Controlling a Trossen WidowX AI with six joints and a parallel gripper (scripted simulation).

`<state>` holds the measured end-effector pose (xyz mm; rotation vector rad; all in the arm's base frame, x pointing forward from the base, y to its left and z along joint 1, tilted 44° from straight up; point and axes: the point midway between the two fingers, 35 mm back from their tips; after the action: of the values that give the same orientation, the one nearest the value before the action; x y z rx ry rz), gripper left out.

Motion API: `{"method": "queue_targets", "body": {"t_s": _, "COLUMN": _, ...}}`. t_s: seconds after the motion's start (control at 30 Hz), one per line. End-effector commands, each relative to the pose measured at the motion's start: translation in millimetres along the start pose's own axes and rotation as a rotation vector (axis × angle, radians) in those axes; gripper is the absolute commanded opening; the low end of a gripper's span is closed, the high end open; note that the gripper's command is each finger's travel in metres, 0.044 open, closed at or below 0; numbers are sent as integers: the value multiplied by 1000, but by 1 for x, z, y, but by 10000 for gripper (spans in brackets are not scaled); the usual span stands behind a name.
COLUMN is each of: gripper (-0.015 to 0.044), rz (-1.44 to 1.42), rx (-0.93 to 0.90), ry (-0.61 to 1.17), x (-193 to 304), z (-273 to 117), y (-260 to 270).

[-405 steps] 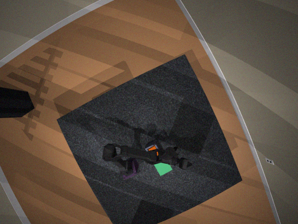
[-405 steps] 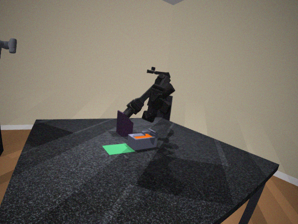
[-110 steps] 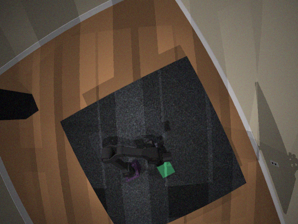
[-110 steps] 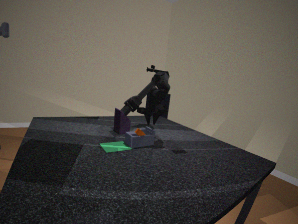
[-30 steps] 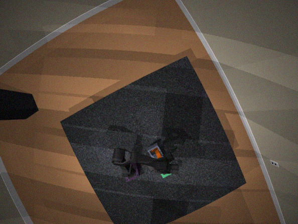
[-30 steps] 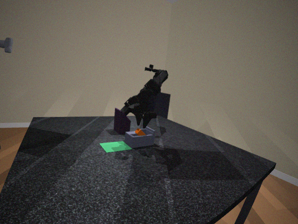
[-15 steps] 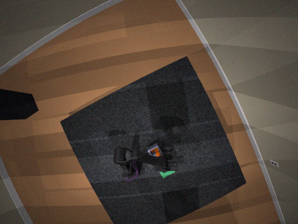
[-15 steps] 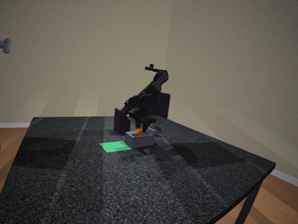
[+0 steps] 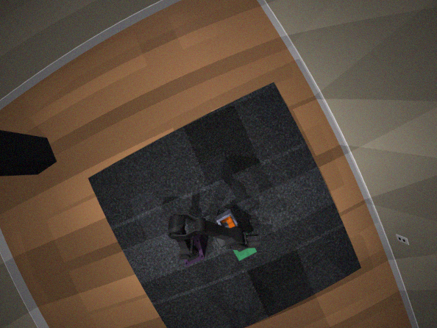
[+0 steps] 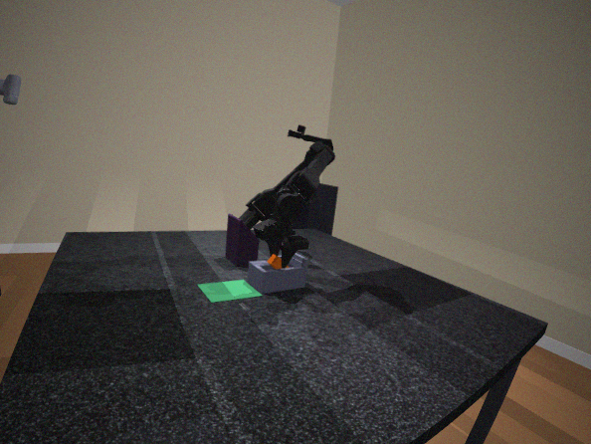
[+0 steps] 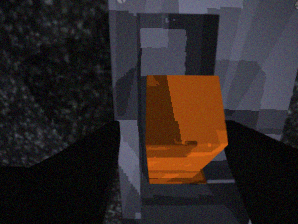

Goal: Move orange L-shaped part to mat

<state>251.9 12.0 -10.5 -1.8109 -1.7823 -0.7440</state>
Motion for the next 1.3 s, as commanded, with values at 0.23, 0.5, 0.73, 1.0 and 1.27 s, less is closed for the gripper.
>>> {"method": "queue_targets", "body": {"t_s": 0.23, "gripper": 128, "rz": -2, "rx": -1, "ry": 0, "x": 0, "z": 0, "y": 0}}
{"method": "queue_targets", "body": {"t_s": 0.5, "gripper": 0, "rz": -2, "rx": -1, "ry": 0, "x": 0, "z": 0, "y": 0}}
{"method": "queue_targets", "body": {"t_s": 0.73, "gripper": 0, "rz": -1, "rx": -1, "ry": 0, "x": 0, "z": -3, "y": 0}}
{"method": "queue_targets", "body": {"t_s": 1.0, "gripper": 0, "rz": 4, "rx": 3, "ry": 3, "x": 0, "z": -15, "y": 0}}
{"method": "queue_targets", "body": {"t_s": 1.27, "gripper": 0, "rz": 6, "rx": 4, "ry": 5, "x": 0, "z": -27, "y": 0}}
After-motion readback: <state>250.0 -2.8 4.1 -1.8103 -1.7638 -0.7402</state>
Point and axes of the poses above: the point midway between the two fingers, 35 mm back from their tips, its own z axis out along the fingers, its own y axis across the jaws, x = y × z, and after that the axes turned 1 degree about z, right-handed
